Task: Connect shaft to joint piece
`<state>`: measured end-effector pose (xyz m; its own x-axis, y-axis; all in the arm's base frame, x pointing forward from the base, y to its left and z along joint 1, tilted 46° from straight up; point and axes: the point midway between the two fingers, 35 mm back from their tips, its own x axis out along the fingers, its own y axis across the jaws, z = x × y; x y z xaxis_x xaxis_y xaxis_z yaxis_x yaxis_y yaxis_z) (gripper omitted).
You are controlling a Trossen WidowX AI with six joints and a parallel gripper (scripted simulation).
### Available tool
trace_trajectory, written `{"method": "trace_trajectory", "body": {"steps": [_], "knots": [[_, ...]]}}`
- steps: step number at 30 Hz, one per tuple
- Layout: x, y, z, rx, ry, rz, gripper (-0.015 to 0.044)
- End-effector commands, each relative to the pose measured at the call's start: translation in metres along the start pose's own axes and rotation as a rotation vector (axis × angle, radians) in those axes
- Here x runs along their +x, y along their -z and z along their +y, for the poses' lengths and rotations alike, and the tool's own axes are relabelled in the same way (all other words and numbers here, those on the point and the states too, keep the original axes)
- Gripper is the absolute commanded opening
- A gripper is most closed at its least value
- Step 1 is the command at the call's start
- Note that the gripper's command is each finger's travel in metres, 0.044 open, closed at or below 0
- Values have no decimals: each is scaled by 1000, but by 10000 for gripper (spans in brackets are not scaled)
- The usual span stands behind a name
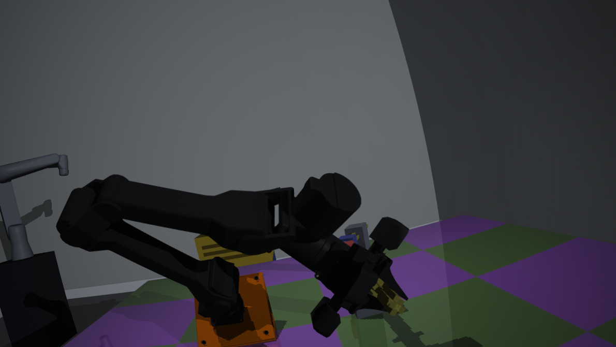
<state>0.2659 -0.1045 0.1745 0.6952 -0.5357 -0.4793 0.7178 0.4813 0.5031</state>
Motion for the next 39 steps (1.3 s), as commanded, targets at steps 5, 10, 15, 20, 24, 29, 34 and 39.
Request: {"method": "trace_trajectory", "body": {"steps": [5,10,15,20,24,29,34,39], "knots": [[0,0,0,0,0,0,67],[0,0,0,0,-1,0,67],[0,0,0,0,-1,0,60],[0,0,0,0,-1,0,27],[0,0,0,0,-1,0,0],[2,2,-1,12,39,20,0],[5,7,-3,34,126,57,0],[7,13,-5,52,227,87,0]]}}
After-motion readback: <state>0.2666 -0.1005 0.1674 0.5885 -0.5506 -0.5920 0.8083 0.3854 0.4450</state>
